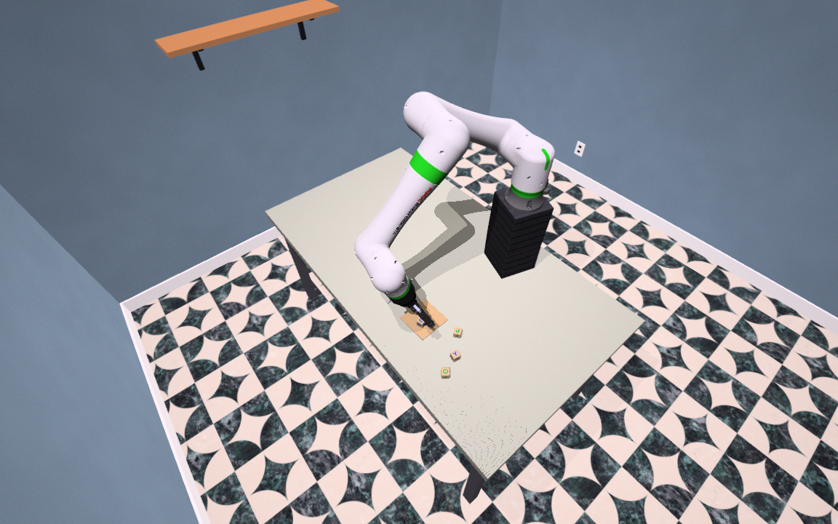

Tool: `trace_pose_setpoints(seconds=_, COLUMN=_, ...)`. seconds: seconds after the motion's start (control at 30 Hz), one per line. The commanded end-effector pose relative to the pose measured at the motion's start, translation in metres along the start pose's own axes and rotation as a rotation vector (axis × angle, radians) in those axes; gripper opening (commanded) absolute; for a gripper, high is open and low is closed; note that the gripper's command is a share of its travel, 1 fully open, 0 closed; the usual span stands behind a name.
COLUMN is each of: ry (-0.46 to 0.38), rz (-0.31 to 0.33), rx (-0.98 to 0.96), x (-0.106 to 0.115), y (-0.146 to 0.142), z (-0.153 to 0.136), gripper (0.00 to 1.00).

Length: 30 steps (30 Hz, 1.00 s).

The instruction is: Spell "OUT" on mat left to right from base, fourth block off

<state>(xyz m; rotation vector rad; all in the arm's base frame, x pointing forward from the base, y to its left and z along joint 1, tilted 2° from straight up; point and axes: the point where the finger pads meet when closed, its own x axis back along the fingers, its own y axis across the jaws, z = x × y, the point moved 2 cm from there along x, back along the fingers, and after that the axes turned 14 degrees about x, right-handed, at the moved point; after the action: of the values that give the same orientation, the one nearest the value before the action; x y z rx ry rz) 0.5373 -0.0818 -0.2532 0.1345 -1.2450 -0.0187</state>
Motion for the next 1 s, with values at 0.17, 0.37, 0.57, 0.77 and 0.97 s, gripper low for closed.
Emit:
trace_pose_setpoints(seconds=0.17, ry=-0.145, rz=0.044, rx=-0.076, x=0.026, y=0.086, z=-0.015, gripper=1.0)
trace_pose_setpoints(seconds=0.37, ry=-0.263, rz=0.051, rx=-0.136, x=0.044, y=0.153, z=-0.014, gripper=1.0)
trace_pose_setpoints(seconds=0.57, ry=-0.348, rz=0.042, rx=-0.181, x=0.056, y=0.201, z=-0.006, gripper=1.0)
trace_pose_setpoints(seconds=0.77, ry=-0.348, rz=0.042, rx=-0.181, x=0.056, y=0.201, z=-0.006, gripper=1.0)
trace_pose_setpoints(seconds=0.97, ry=-0.348, rz=0.042, rx=-0.181, x=0.056, y=0.201, z=-0.006, gripper=1.0)
